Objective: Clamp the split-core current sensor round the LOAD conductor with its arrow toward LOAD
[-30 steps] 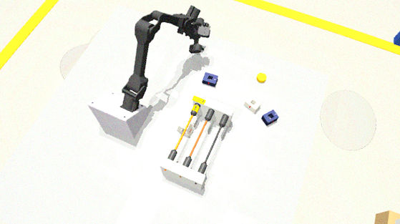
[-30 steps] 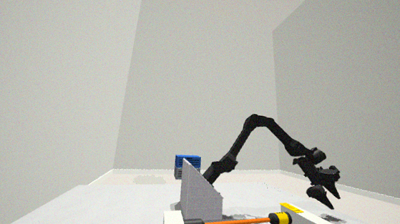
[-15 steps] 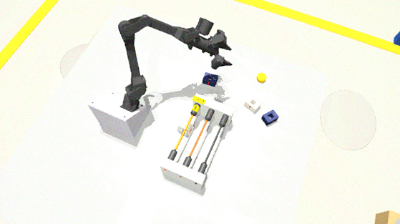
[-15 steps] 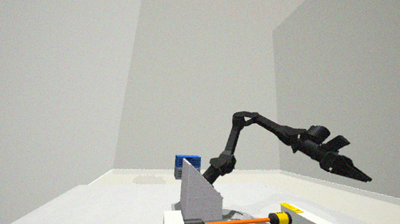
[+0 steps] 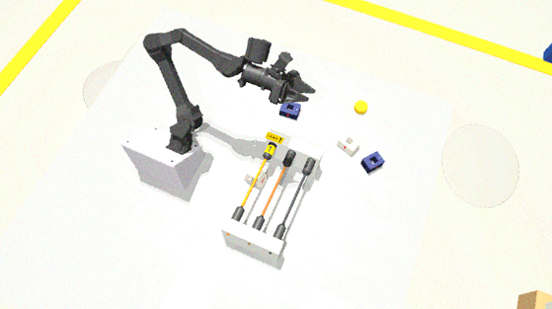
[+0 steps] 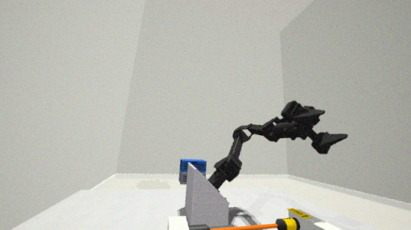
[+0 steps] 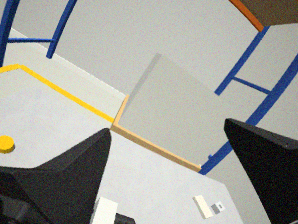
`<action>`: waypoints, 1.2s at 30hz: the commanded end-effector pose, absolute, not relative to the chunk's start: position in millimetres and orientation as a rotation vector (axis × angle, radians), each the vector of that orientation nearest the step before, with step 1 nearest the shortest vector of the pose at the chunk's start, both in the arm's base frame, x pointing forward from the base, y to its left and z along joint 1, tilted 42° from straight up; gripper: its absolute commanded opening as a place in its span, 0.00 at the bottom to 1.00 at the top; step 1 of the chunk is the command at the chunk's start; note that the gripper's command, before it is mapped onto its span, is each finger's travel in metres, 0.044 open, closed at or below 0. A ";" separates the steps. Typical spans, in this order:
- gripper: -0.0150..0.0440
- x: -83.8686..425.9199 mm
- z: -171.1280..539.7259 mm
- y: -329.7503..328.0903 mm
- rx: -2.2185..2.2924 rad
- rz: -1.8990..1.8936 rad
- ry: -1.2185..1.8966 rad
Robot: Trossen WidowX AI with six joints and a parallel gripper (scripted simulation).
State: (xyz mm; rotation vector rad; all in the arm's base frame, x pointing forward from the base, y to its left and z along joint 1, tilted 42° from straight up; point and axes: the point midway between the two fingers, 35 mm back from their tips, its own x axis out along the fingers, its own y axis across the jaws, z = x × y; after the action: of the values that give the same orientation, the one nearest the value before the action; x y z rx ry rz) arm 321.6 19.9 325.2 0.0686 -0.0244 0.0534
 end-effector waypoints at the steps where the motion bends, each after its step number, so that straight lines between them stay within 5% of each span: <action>1: 1.00 315.7 322.9 0.0 0.000 0.000 -0.050; 6: 1.00 316.6 320.2 0.4 -0.007 0.006 -0.036; 12: 1.00 320.7 236.5 12.4 -0.145 0.234 0.370; 21: 1.00 248.2 163.3 45.9 0.095 0.788 0.852; 36: 1.00 229.6 173.5 55.3 0.276 0.914 0.881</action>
State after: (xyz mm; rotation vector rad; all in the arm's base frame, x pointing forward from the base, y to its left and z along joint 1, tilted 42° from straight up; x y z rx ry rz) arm 235.4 51.9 166.2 0.2010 0.8824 0.8637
